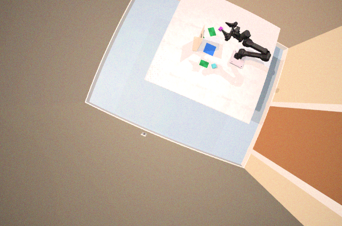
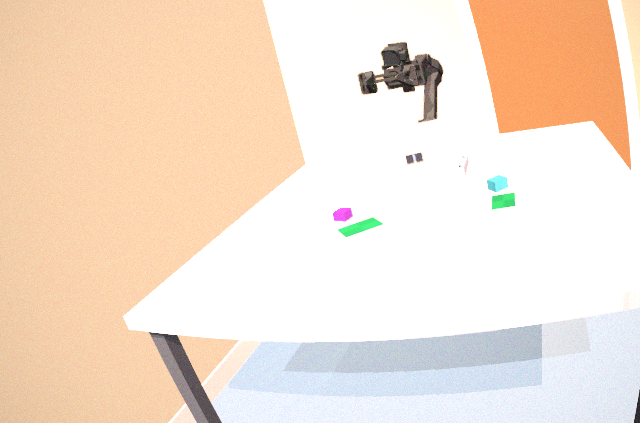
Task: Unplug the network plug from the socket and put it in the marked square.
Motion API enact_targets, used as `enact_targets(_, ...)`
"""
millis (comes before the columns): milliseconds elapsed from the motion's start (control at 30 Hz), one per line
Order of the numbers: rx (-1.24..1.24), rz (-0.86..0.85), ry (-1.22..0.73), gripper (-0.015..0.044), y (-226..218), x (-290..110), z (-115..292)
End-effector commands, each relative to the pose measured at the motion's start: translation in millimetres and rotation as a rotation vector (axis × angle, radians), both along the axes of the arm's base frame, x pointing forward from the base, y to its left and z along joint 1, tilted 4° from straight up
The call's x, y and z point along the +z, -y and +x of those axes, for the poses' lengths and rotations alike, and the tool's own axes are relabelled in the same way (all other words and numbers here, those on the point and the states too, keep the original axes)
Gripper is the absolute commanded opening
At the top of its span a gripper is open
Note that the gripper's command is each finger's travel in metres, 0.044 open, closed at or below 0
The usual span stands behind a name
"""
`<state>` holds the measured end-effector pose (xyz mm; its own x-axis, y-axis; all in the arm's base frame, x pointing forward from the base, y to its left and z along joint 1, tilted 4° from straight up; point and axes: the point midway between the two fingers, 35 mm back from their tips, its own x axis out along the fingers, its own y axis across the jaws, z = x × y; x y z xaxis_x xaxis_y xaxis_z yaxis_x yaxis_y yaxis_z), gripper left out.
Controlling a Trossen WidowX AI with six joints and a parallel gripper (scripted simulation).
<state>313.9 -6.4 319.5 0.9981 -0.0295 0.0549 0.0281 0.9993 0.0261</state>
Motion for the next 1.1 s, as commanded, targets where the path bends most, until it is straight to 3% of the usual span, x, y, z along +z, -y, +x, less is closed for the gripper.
enact_targets(0, 0.003, 0.006, 0.000, 0.0374, -0.2, -0.6, 0.5)
enact_targets(300, 0.126, 0.286, -0.025, 0.0156, -7.3, -34.5, 19.3)
enact_targets(1067, 0.404, 1.074, -0.257, 0.0156, -23.1, -130.0, 21.2)
